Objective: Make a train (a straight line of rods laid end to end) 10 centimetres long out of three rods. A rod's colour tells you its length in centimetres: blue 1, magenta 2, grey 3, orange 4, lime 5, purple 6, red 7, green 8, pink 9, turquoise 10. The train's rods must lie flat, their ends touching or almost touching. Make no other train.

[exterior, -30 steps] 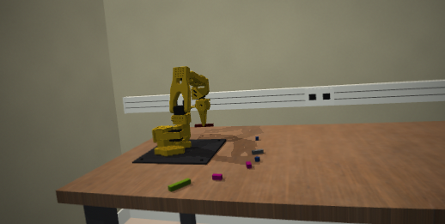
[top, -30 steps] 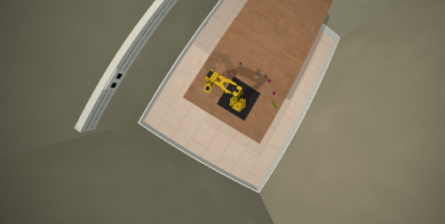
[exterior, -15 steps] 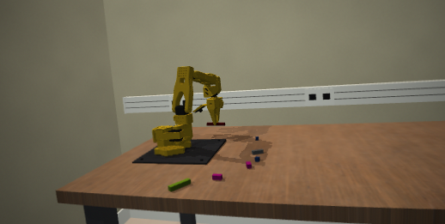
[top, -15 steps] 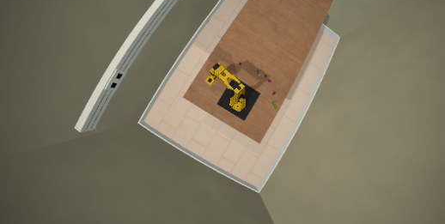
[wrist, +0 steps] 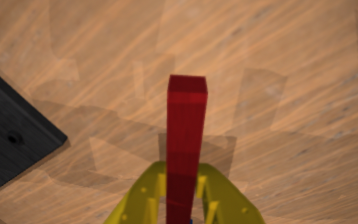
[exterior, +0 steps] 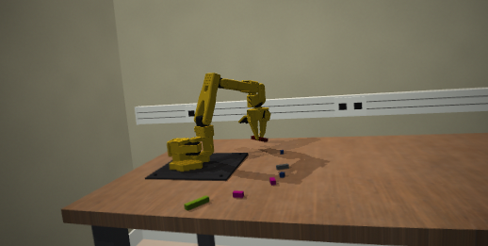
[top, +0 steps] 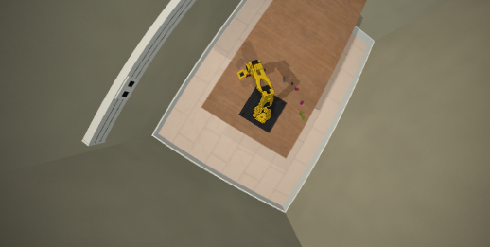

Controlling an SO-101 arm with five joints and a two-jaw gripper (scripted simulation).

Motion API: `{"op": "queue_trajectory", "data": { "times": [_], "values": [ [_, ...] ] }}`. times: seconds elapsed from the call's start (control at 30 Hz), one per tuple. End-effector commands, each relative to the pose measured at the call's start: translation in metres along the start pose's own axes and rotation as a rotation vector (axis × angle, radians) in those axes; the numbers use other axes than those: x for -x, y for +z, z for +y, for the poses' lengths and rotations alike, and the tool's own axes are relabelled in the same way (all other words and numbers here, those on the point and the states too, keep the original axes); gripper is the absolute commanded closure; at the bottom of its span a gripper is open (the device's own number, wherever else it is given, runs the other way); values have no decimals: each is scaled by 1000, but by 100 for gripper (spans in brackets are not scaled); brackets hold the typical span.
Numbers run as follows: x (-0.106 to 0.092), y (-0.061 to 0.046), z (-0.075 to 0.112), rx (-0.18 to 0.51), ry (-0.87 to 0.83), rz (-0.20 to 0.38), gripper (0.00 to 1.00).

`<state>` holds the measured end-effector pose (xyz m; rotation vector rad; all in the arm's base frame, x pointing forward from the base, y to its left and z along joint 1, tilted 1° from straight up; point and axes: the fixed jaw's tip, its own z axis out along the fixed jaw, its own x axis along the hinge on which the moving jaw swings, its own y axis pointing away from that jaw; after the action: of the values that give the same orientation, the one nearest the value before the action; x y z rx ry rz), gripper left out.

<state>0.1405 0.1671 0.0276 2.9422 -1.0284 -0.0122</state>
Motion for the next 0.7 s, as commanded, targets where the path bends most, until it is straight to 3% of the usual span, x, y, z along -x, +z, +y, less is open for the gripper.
{"op": "queue_trajectory", "data": {
  "times": [0.0, 0.07, 0.43, 0.67],
  "values": [
    [-28, 2, -1, 15, 166, -6, 100],
    [-28, 2, -1, 15, 166, -6, 100],
    [-97, 5, 15, 14, 566, -16, 100],
    [-112, 6, 22, 15, 661, -18, 100]
  ]
}}
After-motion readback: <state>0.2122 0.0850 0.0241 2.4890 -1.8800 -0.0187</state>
